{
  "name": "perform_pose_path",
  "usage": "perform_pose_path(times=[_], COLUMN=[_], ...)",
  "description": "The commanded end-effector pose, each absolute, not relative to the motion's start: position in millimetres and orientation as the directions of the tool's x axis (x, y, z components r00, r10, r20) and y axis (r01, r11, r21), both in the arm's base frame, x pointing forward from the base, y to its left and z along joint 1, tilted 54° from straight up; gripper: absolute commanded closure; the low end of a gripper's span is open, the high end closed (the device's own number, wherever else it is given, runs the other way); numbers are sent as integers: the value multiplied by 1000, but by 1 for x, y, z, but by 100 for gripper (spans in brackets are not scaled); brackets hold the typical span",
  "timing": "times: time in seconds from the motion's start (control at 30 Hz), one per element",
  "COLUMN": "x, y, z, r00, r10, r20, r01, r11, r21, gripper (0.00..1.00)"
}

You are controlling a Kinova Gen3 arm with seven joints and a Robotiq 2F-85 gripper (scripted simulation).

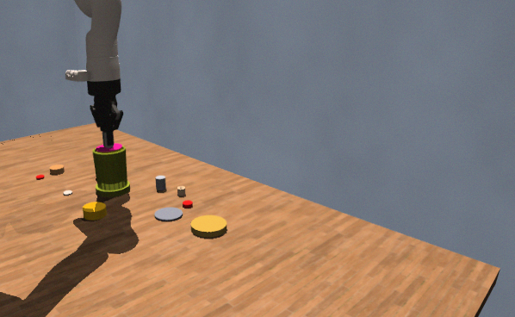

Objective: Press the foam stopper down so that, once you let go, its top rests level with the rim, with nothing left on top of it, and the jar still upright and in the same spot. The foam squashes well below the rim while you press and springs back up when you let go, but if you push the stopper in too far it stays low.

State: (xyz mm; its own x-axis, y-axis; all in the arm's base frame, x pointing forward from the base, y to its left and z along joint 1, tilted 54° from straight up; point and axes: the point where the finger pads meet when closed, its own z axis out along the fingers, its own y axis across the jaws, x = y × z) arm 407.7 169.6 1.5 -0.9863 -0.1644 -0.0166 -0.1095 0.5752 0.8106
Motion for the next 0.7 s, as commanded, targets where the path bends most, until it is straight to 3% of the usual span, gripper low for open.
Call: perform_pose_path(times=[0.0, 0.67], x=[408, 407], y=[170, 178], z=[1, -4], r00=[-986, -986], r10=[-164, -164], r20=[-17, -17], r01=[-110, -110], r11=[575, 575], r21=[810, 810], gripper=[100, 100])
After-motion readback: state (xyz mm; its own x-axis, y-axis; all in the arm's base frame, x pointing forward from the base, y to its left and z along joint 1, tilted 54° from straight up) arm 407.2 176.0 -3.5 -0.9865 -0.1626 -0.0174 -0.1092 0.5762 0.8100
